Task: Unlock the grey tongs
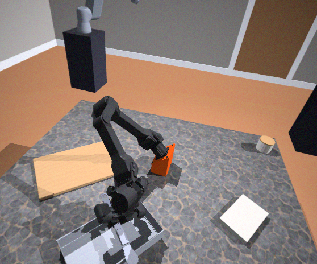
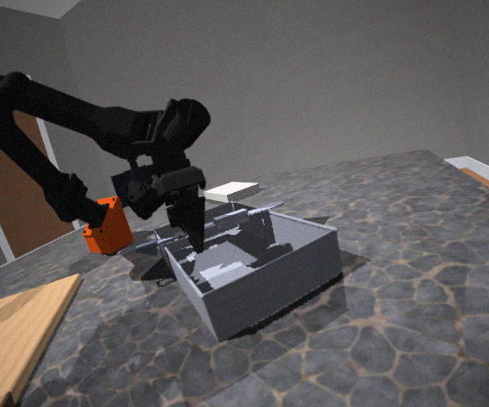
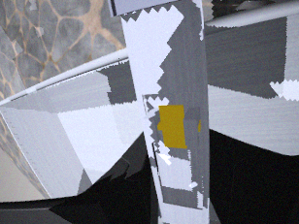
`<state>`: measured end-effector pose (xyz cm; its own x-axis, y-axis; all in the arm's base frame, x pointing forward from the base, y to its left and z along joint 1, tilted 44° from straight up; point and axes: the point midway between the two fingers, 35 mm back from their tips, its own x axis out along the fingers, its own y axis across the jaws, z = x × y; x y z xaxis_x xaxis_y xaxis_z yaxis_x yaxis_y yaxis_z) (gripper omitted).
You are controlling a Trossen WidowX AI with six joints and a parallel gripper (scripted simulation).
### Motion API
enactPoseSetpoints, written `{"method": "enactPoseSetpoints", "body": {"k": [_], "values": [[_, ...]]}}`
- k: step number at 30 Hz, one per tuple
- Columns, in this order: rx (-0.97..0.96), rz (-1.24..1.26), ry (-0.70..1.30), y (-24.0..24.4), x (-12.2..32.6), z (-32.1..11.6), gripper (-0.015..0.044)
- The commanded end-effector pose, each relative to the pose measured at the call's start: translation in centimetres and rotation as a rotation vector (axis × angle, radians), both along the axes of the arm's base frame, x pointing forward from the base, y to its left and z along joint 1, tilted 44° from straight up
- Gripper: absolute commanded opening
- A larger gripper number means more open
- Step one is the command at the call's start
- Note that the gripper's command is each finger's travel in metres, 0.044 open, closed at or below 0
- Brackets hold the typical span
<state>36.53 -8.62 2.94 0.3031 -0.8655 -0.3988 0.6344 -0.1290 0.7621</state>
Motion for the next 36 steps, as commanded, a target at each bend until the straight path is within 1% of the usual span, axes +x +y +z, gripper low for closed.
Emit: {"method": "enactPoseSetpoints", "body": {"k": [1,5,7,26,36], "values": [[0.004,0.005,-0.013,1.7,0.6,1.5,-0.015],[0.002,0.009,-0.01,4.6,0.6,4.8,-0.015],[0.0,0.01,-0.01,5.2,0.5,5.5,-0.015],[0.002,0.01,-0.007,5.2,0.5,5.5,-0.015],[0.097,-0.009,0.141,4.9,0.7,5.1,-0.015]]}}
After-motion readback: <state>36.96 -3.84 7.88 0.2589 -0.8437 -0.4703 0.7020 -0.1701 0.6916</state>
